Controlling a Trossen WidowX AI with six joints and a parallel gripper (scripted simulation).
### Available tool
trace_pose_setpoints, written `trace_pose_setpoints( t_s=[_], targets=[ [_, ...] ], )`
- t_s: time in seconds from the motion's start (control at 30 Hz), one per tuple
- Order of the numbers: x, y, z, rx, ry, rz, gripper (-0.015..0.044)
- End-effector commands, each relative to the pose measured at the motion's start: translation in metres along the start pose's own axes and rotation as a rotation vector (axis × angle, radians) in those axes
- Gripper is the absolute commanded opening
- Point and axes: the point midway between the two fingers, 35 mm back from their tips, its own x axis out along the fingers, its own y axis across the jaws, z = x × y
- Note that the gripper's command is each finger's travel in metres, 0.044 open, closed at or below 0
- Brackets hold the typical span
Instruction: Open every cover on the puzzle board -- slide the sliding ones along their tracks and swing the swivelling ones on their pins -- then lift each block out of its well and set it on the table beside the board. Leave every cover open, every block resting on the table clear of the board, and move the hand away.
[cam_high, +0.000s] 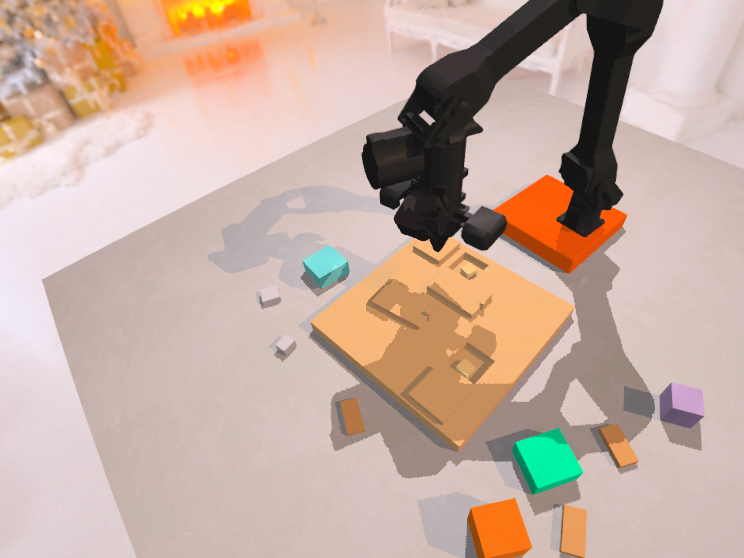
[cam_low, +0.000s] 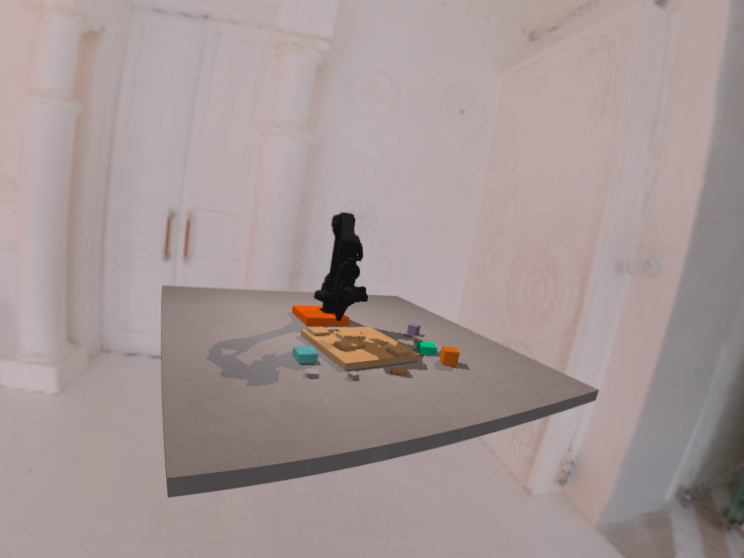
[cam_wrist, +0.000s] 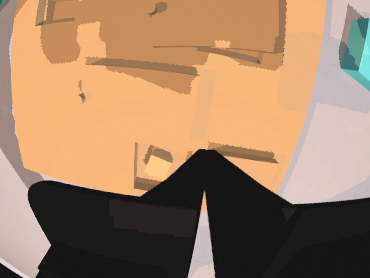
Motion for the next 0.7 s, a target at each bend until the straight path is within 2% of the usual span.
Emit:
trace_pose_setpoints(
  t_s=[0.0,0.33,0.67],
  targets=[
    [0.0,0.012,0.032,-0.926,0.007,0.013,0.0],
    [-0.001,0.019,0.045,-1.46,0.002,0.014,0.0],
    [-0.001,0.019,0.046,-1.488,0.002,0.014,0.0]
  ],
)
